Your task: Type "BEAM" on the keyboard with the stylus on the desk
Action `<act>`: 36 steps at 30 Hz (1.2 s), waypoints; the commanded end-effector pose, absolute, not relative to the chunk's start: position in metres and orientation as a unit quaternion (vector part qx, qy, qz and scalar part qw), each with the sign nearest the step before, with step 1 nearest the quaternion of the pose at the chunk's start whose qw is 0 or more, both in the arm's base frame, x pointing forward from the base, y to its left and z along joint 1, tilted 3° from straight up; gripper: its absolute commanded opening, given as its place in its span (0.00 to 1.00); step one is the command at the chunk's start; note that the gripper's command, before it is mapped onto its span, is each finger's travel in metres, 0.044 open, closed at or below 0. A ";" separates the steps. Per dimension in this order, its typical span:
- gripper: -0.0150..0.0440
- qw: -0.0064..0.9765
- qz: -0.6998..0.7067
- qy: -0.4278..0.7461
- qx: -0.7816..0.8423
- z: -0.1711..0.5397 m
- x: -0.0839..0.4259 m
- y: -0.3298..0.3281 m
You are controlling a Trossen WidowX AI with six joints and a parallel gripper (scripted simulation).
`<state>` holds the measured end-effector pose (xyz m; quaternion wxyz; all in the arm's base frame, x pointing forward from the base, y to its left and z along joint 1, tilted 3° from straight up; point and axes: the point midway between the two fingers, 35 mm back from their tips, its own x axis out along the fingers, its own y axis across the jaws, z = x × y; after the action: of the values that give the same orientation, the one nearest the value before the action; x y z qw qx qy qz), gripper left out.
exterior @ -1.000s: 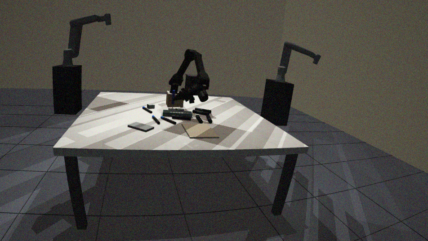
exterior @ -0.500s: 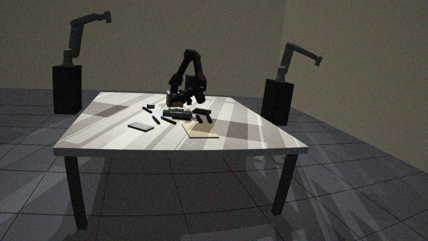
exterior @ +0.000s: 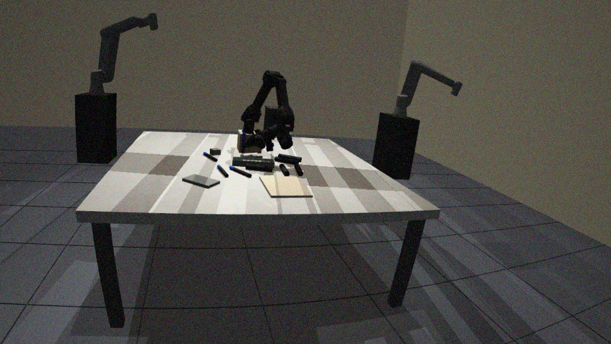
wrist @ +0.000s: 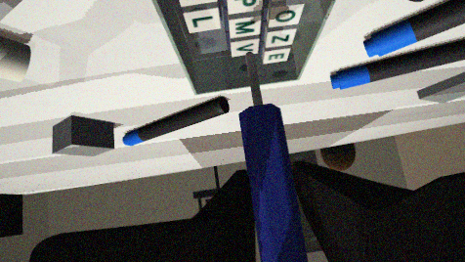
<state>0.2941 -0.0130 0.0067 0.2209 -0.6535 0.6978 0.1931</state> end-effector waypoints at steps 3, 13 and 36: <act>0.39 0.216 0.193 0.697 -0.655 0.002 0.294 -0.014; 0.39 0.216 0.194 0.697 -0.655 -0.003 0.294 -0.013; 0.39 0.216 0.194 0.697 -0.655 -0.012 0.294 -0.013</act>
<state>0.2945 -0.0121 -0.0094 0.2197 -0.6542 0.6973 0.1938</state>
